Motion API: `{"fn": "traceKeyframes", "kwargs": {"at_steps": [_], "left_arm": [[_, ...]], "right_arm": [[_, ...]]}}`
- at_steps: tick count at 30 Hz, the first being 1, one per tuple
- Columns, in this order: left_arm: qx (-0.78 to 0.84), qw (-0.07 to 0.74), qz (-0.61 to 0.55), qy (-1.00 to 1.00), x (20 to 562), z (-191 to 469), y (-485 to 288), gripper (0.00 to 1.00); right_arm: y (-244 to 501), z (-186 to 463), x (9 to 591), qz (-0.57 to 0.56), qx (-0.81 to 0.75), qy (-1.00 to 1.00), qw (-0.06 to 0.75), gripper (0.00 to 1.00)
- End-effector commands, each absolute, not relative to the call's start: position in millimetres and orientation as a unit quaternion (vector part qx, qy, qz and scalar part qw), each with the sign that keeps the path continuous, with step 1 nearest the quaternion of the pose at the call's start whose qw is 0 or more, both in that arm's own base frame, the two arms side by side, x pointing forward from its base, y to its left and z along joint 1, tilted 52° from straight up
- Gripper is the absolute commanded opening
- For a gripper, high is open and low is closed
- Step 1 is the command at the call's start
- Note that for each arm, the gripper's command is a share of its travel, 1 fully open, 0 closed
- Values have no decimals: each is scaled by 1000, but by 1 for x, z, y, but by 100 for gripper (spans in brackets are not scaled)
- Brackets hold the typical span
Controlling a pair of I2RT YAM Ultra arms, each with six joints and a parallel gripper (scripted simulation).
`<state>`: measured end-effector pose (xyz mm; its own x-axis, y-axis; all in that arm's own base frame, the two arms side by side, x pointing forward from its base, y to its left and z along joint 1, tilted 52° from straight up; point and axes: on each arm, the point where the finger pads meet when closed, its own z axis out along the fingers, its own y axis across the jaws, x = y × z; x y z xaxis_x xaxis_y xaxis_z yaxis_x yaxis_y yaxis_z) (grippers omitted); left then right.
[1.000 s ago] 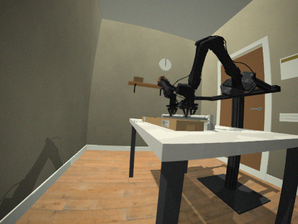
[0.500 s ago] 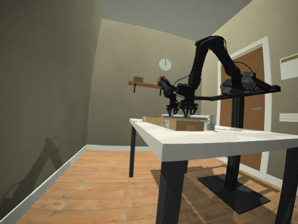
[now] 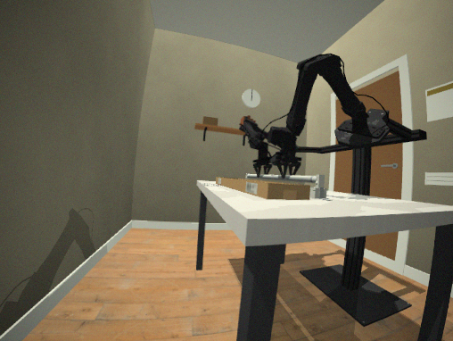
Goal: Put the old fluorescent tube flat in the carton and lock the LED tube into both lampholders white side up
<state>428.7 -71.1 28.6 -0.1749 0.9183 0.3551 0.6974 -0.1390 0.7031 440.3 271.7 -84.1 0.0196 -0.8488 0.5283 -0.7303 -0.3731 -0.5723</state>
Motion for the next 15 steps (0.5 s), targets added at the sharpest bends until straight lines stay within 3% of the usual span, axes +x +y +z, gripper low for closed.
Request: {"fn": "traceKeyframes", "kwargs": {"at_steps": [1, 15], "left_arm": [[634, 131, 414, 640, 412, 38, -81, 49], [634, 133, 415, 639, 384, 66, -98, 49]], "right_arm": [[288, -61, 425, -429, -712, 551, 78, 49], [299, -40, 392, -428, -715, 547, 76, 49]]}}
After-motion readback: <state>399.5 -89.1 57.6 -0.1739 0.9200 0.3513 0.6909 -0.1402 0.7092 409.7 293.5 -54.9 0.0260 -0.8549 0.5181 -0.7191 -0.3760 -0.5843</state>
